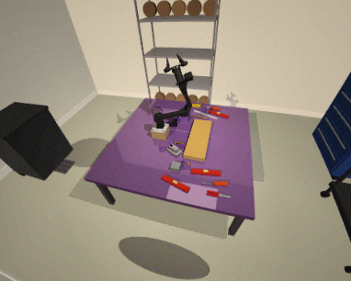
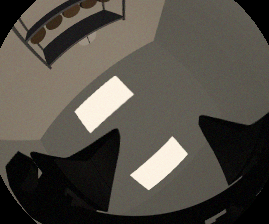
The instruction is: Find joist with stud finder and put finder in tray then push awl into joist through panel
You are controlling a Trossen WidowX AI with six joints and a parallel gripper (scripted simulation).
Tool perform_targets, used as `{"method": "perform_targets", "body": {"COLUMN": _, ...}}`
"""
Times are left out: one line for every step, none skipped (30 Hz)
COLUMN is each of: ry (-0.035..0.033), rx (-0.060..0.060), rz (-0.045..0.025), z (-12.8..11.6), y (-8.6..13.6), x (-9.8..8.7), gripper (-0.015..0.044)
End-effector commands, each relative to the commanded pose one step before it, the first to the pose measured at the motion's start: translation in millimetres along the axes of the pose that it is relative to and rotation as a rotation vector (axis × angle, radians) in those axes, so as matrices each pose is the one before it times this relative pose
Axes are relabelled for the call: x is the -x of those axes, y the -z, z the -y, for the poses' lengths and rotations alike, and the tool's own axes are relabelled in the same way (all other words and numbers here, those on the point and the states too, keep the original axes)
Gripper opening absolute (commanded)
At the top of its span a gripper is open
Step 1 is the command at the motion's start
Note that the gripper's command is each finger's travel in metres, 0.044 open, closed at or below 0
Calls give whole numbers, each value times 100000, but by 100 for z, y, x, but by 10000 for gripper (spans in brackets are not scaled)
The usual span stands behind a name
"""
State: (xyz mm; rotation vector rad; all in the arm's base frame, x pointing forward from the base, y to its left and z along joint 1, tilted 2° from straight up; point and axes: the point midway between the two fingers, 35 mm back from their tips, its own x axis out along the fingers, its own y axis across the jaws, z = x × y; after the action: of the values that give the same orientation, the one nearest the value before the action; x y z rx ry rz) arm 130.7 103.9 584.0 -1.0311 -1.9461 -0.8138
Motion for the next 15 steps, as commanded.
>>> {"method": "perform_targets", "body": {"ry": 706, "rx": 291, "rz": -206, "z": 227, "y": -33, "x": -111, "gripper": 426}}
{"method": "perform_targets", "body": {"ry": 2112, "rx": 867, "rz": -646, "z": 684, "y": -90, "x": -326, "gripper": 440}}
{"method": "perform_targets", "body": {"ry": 3530, "rx": 1396, "rz": -1167, "z": 1152, "y": -124, "x": -536, "gripper": 440}}
{"method": "perform_targets", "body": {"ry": 4457, "rx": 975, "rz": -1344, "z": 1442, "y": -126, "x": -685, "gripper": 440}}
{"method": "perform_targets", "body": {"ry": 5101, "rx": -1920, "rz": -477, "z": 1554, "y": -174, "x": -850, "gripper": 440}}
{"method": "perform_targets", "body": {"ry": 5105, "rx": -1909, "rz": -509, "z": 1542, "y": -153, "x": -844, "gripper": 440}}
{"method": "perform_targets", "body": {"ry": 5070, "rx": -1947, "rz": -506, "z": 1517, "y": -132, "x": -835, "gripper": 440}}
{"method": "perform_targets", "body": {"ry": 4824, "rx": -1836, "rz": -501, "z": 1431, "y": -108, "x": -790, "gripper": 440}}
{"method": "perform_targets", "body": {"ry": 4122, "rx": -1544, "rz": -445, "z": 1213, "y": -80, "x": -675, "gripper": 440}}
{"method": "perform_targets", "body": {"ry": 4710, "rx": -1733, "rz": -525, "z": 1379, "y": -73, "x": -762, "gripper": 440}}
{"method": "perform_targets", "body": {"ry": 5164, "rx": -1860, "rz": -595, "z": 1505, "y": -59, "x": -825, "gripper": 440}}
{"method": "perform_targets", "body": {"ry": 5379, "rx": -1888, "rz": -638, "z": 1558, "y": -39, "x": -851, "gripper": 440}}
{"method": "perform_targets", "body": {"ry": 5390, "rx": -1838, "rz": -654, "z": 1552, "y": -18, "x": -845, "gripper": 440}}
{"method": "perform_targets", "body": {"ry": 5400, "rx": -1783, "rz": -667, "z": 1546, "y": 4, "x": -840, "gripper": 440}}
{"method": "perform_targets", "body": {"ry": 5409, "rx": -1724, "rz": -677, "z": 1541, "y": 24, "x": -834, "gripper": 440}}
